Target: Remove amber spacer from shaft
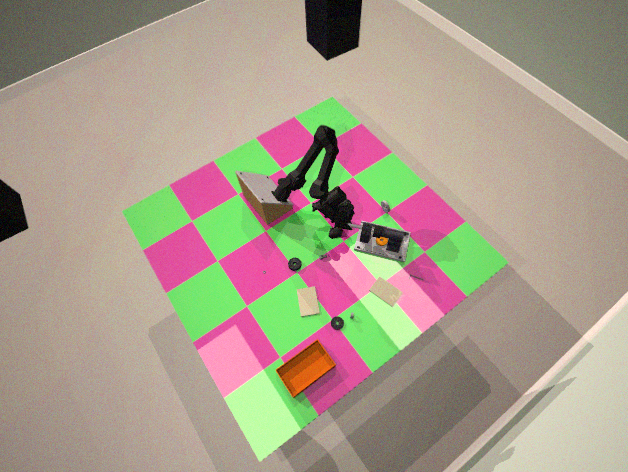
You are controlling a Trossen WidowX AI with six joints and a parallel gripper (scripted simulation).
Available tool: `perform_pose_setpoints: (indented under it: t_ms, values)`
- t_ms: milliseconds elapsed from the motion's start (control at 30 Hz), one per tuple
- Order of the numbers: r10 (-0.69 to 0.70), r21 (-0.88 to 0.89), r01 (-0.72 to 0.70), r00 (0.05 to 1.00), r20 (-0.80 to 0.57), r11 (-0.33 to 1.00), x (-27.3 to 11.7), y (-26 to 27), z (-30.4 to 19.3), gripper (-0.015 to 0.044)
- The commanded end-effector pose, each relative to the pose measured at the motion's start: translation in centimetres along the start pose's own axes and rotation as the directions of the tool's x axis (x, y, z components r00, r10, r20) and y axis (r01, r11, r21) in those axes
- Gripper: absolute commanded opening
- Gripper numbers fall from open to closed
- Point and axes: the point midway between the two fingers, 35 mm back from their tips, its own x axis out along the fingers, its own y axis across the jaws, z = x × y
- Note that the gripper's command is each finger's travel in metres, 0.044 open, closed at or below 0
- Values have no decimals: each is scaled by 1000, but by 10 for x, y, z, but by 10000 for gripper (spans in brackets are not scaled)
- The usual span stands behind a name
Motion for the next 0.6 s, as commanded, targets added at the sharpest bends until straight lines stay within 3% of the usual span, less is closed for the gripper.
perform_pose_setpoints:
  t_ms: [0, 567]
  values:
    - [3, 1, -3, 1000, 1, 1000, 1, 0, 2, 0]
    - [3, 1, -3, 1000, 1, 1000, 5, 0, 6, 0]
